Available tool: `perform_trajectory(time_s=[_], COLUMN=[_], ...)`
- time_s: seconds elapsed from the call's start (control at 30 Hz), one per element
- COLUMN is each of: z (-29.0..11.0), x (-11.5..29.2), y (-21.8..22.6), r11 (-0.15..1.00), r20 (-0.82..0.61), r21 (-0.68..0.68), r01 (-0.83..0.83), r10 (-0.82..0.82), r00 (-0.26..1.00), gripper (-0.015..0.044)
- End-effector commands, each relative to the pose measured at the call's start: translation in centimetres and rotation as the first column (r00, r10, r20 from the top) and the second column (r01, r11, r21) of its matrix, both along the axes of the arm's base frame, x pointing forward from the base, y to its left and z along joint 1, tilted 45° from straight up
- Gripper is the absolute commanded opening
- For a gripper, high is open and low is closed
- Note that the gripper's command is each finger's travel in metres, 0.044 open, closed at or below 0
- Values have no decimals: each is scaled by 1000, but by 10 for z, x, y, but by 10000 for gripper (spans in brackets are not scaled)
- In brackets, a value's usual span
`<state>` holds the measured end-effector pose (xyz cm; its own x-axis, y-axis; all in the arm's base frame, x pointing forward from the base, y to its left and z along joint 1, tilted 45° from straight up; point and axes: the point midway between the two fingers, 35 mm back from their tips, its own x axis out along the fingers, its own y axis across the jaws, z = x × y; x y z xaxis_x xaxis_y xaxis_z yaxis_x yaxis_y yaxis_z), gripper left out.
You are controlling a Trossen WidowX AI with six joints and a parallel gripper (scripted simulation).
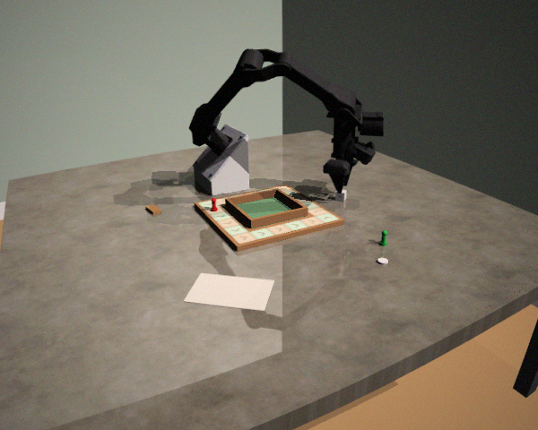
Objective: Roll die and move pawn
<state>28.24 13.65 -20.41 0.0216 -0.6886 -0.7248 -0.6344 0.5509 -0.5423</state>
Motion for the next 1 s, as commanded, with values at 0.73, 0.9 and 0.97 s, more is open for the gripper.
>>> perform_trajectory(time_s=[0.73, 0.9, 0.97], z=[-15, -1, 11], x=[-2, 0, 1], y=[-16, 0, 13], r11=[1000, 1000, 1000], r20=[-9, -10, -10], r21=[-12, -9, -7], r01=[-5, -5, -5], r10=[4, 5, 5], r00=[1000, 1000, 1000], gripper=[71, 0, 0])
